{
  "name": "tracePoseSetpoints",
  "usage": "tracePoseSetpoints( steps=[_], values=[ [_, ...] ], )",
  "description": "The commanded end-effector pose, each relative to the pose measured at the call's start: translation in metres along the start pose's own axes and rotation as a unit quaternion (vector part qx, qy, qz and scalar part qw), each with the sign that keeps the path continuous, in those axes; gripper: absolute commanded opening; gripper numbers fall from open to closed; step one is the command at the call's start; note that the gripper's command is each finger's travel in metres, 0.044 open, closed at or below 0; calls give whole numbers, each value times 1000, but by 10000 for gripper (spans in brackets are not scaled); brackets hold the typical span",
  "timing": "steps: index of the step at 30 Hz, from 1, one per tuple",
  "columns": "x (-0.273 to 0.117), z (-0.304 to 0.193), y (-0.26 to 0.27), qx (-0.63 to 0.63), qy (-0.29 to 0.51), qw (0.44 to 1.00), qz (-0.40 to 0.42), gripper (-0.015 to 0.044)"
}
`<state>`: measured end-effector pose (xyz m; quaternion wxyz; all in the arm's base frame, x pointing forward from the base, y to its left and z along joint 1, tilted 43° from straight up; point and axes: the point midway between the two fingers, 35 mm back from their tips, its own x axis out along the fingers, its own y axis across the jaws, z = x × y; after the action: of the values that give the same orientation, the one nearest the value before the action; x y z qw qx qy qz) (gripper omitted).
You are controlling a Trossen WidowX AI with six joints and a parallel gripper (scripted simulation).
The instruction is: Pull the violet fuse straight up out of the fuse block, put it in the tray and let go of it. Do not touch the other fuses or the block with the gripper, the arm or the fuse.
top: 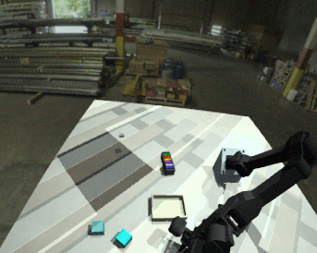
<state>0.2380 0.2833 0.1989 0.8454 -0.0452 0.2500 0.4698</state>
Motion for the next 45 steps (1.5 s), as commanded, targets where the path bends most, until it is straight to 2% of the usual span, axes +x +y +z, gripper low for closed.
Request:
tracePoseSetpoints(
  steps=[1,6,15,22,28,45],
  values=[
    [-6,-13,-62,42,33,997,-56,60],
    [-34,-22,-124,80,45,988,-122,60],
    [-45,-98,-190,138,170,967,-130,60],
    [-84,-193,-240,254,263,927,-87,60],
    [-124,-260,-251,386,253,887,5,60],
    [-124,-271,-253,402,245,882,16,60]
  ],
)
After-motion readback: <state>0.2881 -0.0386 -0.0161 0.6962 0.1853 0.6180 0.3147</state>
